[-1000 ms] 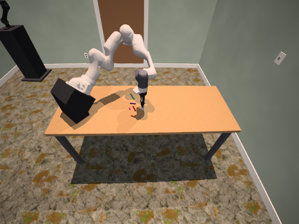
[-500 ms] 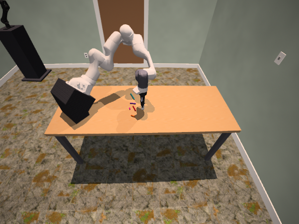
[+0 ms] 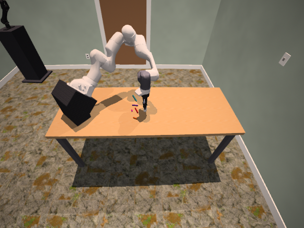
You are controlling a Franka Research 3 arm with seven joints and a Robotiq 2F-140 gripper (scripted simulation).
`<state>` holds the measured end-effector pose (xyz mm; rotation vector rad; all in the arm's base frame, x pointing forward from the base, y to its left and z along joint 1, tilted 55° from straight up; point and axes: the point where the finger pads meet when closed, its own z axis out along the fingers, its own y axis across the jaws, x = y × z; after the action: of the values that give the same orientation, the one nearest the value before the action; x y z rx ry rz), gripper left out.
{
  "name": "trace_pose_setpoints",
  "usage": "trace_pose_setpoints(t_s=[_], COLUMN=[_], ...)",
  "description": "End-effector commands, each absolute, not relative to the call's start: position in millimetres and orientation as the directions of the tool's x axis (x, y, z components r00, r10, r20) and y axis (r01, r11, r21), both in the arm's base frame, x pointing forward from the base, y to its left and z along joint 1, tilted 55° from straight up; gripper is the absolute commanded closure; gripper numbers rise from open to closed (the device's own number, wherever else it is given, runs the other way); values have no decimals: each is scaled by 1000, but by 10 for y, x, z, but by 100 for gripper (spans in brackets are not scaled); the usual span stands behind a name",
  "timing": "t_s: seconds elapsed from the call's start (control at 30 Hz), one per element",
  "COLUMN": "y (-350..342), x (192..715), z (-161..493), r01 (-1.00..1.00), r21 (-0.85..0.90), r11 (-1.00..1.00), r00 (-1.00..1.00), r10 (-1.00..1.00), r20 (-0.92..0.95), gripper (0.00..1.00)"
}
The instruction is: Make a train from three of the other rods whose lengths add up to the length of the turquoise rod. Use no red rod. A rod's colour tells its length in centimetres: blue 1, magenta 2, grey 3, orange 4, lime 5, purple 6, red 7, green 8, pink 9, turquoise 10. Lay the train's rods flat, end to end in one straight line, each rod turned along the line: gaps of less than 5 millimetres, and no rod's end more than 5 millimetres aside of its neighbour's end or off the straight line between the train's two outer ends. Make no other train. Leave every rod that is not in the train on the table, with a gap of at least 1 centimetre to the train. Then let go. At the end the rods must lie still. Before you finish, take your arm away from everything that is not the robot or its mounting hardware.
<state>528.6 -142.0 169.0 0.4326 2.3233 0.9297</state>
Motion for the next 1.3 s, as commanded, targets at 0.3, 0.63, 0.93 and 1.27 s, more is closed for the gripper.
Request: trace_pose_setpoints(t_s=[0.3,0.63,0.93,1.27], y=[-1424,-1425,-1487,-1743], x=[5300,5299,5222,4905], z=[1691,1692,1763,2052], r01=[73,73,73,73], r21=[705,705,705,705], r11=[706,706,706,706], r00=[-770,-770,-770,-770], r10=[489,489,489,489], r20=[-410,-410,-410,-410], gripper=[85,85,85,85])
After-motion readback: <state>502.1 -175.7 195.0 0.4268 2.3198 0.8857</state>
